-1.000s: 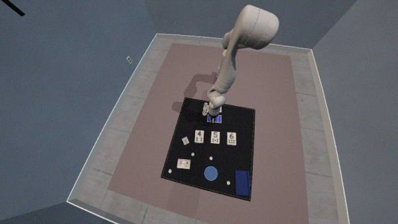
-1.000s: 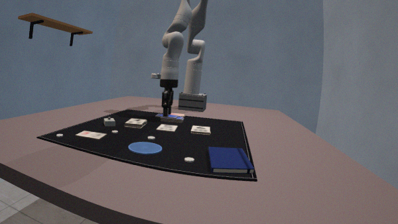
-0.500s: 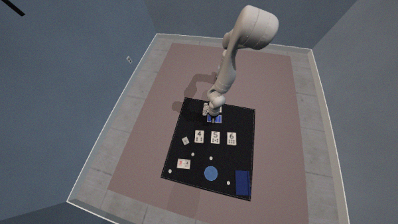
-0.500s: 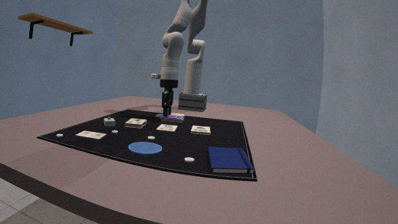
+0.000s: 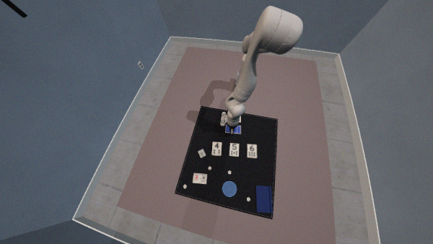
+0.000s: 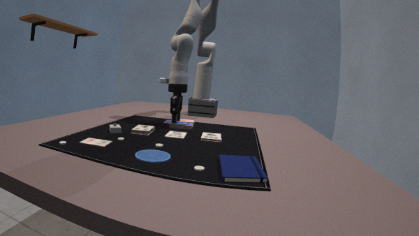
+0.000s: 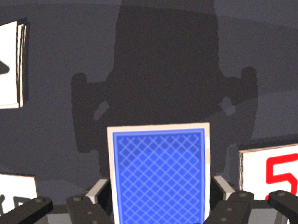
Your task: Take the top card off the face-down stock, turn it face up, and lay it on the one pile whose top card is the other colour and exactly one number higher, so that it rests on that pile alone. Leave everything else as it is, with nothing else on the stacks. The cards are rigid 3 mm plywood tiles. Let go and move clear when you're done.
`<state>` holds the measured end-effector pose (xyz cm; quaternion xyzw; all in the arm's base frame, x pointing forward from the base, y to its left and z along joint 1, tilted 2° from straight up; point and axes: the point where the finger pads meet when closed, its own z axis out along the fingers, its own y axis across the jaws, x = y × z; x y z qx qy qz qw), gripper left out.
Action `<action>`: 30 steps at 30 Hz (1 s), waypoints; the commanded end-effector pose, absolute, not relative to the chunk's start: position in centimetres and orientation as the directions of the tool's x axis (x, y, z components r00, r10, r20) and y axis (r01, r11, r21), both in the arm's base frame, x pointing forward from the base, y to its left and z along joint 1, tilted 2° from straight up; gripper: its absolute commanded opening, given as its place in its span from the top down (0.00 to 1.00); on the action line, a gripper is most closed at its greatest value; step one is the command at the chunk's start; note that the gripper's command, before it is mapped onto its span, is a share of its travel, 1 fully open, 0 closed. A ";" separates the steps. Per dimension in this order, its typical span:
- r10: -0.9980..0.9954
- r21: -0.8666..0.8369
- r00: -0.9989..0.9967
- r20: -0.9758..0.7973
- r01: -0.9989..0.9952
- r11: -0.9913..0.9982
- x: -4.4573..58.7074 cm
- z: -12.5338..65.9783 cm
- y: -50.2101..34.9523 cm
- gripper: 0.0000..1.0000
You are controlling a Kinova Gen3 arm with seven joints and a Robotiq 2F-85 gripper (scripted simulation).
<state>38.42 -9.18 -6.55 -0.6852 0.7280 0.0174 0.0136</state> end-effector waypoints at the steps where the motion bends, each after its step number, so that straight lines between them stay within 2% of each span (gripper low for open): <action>1: -0.998 0.006 -0.050 -0.039 -0.999 0.050 38.3 -6.6 -9.4 0.28; 3: -0.998 0.006 -0.050 -0.039 -0.999 0.050 38.3 -6.6 -9.4 0.28; 4: -0.998 0.006 -0.050 -0.039 -0.999 0.050 38.3 -6.6 -9.4 0.15; 30: -0.998 0.006 -0.050 -0.039 -0.999 0.050 38.3 -6.6 -9.4 0.15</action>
